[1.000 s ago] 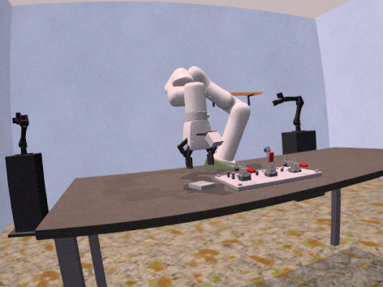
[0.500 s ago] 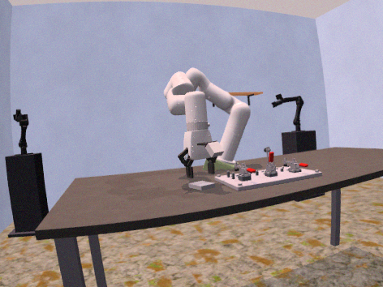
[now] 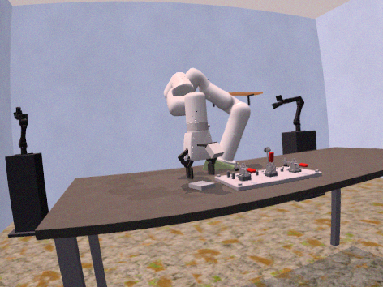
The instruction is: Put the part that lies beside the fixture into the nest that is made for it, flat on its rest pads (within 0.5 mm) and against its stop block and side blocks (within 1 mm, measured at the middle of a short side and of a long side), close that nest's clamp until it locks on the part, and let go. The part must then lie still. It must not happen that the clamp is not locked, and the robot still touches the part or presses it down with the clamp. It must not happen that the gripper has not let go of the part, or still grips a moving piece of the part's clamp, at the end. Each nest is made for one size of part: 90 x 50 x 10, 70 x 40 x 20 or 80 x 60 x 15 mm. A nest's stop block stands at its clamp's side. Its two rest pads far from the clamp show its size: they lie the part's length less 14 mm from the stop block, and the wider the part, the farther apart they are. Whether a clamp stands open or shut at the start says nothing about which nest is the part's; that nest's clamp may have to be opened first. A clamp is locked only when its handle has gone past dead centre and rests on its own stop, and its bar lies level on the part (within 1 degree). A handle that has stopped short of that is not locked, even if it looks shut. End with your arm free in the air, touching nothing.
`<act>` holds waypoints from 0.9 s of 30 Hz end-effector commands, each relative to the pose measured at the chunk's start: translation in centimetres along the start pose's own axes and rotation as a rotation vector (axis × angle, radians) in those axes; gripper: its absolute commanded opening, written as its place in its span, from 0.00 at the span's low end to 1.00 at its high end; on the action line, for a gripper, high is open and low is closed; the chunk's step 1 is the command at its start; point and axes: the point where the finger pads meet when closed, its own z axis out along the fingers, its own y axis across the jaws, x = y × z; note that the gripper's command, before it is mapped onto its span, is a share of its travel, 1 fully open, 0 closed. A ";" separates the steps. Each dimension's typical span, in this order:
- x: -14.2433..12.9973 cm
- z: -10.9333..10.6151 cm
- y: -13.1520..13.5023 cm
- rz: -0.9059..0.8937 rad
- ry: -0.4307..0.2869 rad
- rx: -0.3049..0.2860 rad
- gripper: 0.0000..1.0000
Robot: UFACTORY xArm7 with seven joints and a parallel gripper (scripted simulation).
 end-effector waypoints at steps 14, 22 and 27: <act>0.1 0.4 0.1 0.000 0.002 -0.003 1.00; 0.1 1.8 0.1 0.000 0.002 -0.003 1.00; 0.1 2.4 0.1 0.000 0.002 -0.003 1.00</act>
